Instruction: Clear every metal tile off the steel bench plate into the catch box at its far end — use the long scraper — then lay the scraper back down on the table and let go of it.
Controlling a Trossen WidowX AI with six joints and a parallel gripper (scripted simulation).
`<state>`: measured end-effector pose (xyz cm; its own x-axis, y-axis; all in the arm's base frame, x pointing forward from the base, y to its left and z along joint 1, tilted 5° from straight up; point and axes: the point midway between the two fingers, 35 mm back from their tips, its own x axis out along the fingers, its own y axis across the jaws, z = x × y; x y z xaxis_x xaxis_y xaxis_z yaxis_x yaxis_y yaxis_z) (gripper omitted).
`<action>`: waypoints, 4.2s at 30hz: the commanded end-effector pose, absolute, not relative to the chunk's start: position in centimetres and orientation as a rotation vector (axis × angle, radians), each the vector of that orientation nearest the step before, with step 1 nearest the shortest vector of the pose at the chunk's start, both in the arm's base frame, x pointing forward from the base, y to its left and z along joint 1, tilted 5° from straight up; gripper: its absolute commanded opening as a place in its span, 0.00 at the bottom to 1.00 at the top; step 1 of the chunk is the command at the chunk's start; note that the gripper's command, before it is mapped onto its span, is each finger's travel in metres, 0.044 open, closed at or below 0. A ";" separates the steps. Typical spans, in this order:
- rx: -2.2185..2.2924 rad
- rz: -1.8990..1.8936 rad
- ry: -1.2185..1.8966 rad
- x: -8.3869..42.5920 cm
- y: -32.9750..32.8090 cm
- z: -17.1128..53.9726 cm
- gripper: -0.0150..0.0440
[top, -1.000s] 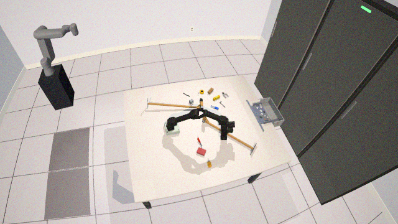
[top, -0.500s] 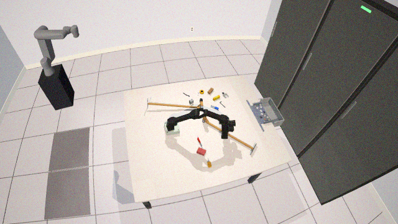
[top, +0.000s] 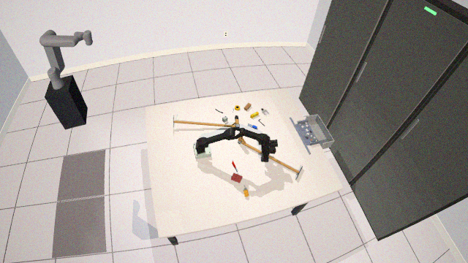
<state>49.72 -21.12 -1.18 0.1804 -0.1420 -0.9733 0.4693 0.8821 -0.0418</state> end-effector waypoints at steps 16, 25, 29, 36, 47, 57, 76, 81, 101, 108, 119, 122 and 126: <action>0.295 -0.439 1.316 51.2 -19.7 -1.5 0.25; 0.296 -0.438 1.309 51.9 -19.1 -1.6 0.25; 0.297 -0.438 1.306 52.2 -18.8 -1.6 0.25; 0.298 -0.438 1.301 52.7 -18.4 -1.6 0.25; 0.298 -0.442 1.283 53.0 -18.4 -0.7 0.25; 0.295 -0.441 1.252 53.0 -18.2 3.0 0.25; 0.223 -0.400 1.194 51.1 -20.0 8.8 0.25; 0.195 -0.386 1.177 50.3 -20.6 10.3 0.25; 0.195 -0.383 1.174 50.7 -21.0 6.2 0.25; 0.195 -0.382 1.173 50.7 -21.1 4.4 0.25; 0.196 -0.380 1.172 50.5 -21.2 1.6 0.25; 0.196 -0.379 1.172 50.4 -21.2 0.8 0.25; 0.196 -0.378 1.171 50.3 -21.1 -0.2 0.25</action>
